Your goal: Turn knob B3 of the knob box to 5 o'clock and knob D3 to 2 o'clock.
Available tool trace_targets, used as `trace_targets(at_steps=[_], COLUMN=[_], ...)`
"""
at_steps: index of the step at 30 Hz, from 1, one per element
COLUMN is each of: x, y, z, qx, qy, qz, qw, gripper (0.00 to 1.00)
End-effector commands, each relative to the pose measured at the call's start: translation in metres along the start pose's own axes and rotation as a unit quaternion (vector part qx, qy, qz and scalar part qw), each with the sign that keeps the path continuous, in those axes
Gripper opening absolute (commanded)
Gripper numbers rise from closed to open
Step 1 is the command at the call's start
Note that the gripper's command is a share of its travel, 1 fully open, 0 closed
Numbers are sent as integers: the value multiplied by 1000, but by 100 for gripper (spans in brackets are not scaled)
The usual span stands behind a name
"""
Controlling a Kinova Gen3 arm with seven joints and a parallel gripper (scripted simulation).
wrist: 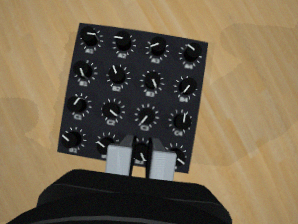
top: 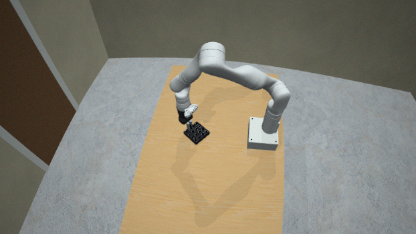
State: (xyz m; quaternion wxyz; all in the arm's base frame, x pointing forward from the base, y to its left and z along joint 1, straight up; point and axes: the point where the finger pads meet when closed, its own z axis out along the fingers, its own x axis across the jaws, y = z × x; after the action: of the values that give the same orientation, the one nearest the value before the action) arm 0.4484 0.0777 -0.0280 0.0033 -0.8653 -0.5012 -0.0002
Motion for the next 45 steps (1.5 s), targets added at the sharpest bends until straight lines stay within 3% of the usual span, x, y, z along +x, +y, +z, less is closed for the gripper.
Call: trace_targets(at_steps=[1,18,32,45], x=[0,0,0,0], y=[1,1,1,1], z=[-1,-1,-1,-1], qx=[-1,-1,-1,-1], qy=[1,1,1,1], qz=[-5,-88,-201,-349], qw=[1000,996,980,937], gripper=[30,30,30,30])
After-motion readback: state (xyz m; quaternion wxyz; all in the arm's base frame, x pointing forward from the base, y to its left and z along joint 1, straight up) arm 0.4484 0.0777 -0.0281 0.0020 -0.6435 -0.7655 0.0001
